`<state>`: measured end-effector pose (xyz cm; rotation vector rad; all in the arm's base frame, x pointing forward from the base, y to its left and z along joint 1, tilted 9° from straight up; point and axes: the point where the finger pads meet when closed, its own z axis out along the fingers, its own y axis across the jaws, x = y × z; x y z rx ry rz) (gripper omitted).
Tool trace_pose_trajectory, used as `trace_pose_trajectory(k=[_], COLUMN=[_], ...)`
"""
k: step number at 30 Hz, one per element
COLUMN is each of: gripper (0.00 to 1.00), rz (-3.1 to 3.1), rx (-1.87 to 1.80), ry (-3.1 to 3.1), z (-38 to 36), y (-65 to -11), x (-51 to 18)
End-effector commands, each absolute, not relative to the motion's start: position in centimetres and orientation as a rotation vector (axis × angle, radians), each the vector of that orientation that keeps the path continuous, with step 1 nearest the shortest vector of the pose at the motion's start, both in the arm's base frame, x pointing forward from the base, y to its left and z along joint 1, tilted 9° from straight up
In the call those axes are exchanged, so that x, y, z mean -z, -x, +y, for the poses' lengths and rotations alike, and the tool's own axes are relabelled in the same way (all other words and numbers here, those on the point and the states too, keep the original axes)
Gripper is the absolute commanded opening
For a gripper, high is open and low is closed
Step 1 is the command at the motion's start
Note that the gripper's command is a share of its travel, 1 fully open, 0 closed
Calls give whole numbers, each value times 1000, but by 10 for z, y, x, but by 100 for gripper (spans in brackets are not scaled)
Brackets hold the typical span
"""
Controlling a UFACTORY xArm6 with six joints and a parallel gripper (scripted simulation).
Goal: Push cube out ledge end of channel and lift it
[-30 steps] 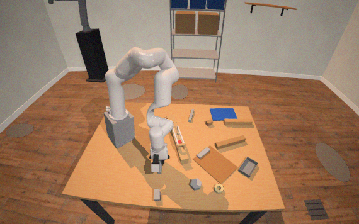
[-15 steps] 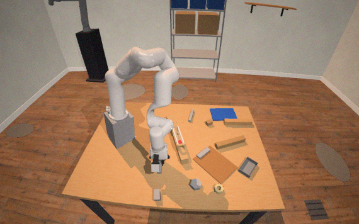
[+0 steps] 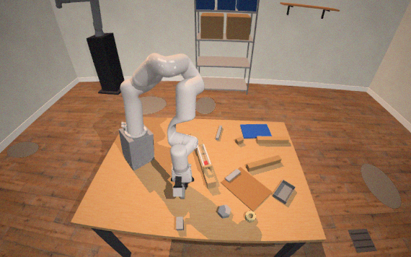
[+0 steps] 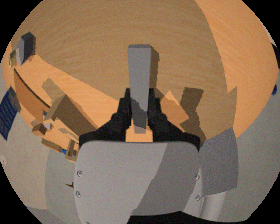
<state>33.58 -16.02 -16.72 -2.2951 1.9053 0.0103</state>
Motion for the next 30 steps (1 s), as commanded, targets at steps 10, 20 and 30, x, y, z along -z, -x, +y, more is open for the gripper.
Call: trace_pose_trajectory(k=[10, 20, 30], gripper=[0, 0, 0], rz=[1905, 1905, 1905], rx=[-5, -5, -5], ry=[2295, 2295, 2295], z=[-168, -174, -175], y=[-332, -327, -327], x=[110, 63, 57])
